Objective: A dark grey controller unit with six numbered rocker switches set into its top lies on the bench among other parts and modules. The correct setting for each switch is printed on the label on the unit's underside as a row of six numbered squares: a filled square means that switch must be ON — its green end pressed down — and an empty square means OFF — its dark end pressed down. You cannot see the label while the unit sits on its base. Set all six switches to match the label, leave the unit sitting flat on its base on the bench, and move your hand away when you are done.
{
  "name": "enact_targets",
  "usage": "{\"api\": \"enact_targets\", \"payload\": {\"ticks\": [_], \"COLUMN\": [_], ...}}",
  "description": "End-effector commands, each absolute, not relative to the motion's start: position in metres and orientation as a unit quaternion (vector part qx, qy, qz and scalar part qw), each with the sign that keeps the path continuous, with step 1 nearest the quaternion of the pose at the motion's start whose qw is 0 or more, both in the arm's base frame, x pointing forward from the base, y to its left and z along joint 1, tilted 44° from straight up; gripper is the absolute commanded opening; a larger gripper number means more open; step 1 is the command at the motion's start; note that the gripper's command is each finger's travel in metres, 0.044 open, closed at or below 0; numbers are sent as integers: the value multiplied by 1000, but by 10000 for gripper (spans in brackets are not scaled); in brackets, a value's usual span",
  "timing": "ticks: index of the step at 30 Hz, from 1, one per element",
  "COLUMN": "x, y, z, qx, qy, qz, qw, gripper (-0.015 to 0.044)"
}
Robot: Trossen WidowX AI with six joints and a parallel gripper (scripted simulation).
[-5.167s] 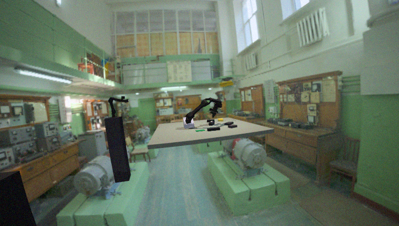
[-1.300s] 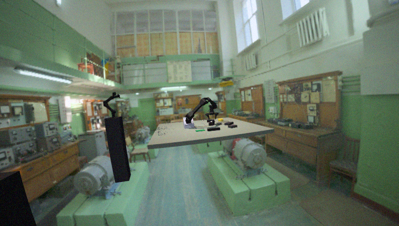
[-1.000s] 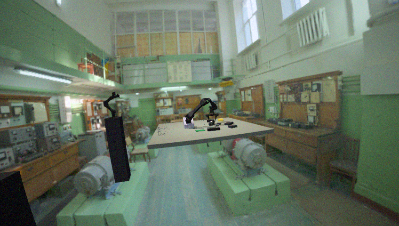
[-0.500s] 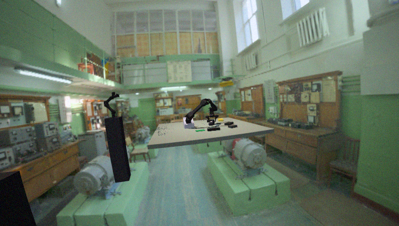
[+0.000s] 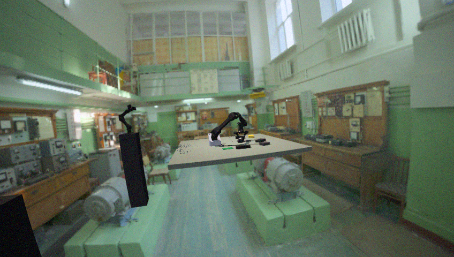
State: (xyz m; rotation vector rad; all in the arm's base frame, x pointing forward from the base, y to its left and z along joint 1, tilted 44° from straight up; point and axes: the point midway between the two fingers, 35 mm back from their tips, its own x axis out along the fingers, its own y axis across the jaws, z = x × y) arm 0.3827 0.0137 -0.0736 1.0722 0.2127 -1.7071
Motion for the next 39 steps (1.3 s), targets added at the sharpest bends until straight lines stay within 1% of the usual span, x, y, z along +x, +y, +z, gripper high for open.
{"api": "enact_targets", "payload": {"ticks": [1,5,6,39], "x": [382,382,382,378], "y": [11,12,13,25], "z": [-75,-73,-72,-49], "qx": [445,445,445,445], "qy": [89,89,89,90], "qz": [-716,-716,-716,-716], "qw": [530,530,530,530], "gripper": [326,326,336,336]}}
